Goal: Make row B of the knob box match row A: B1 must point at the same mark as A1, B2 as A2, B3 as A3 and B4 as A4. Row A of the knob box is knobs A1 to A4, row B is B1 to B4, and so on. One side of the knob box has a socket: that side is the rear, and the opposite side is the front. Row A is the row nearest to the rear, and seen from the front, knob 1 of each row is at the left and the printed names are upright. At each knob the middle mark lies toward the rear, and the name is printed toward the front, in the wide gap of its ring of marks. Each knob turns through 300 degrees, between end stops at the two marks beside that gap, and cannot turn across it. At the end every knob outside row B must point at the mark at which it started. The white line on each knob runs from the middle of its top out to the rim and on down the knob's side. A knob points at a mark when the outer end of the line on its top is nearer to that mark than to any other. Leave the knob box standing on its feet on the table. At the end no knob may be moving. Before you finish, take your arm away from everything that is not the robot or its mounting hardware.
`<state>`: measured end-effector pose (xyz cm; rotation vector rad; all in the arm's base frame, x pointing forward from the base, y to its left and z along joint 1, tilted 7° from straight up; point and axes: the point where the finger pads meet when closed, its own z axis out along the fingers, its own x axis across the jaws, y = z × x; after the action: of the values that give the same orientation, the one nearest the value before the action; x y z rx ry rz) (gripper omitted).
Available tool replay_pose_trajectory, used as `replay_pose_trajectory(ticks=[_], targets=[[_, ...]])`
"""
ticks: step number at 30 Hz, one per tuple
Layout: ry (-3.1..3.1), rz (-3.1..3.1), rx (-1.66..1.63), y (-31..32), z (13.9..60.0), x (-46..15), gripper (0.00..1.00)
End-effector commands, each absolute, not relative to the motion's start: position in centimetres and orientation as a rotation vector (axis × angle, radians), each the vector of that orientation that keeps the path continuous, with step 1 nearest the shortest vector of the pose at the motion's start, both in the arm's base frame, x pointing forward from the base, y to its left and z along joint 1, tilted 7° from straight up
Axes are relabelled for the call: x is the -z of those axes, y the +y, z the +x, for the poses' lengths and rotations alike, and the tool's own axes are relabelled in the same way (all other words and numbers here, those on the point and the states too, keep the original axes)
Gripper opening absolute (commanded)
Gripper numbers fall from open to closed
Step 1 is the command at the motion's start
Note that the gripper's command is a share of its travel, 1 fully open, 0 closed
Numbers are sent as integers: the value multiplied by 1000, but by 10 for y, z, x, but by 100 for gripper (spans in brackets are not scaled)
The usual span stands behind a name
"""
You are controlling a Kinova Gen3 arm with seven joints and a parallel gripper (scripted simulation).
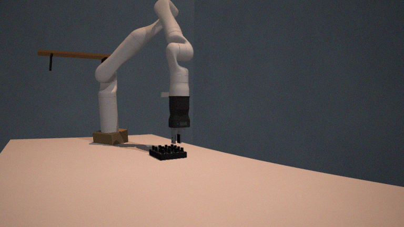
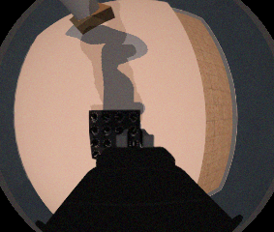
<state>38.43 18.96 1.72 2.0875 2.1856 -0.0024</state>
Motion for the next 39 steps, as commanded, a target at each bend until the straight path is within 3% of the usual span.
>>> replay_pose_trajectory(ticks=[1,39], targets=[[2187,2085,0,189,384,-16,46],[2188,2085,3,187,379,-15,46]])
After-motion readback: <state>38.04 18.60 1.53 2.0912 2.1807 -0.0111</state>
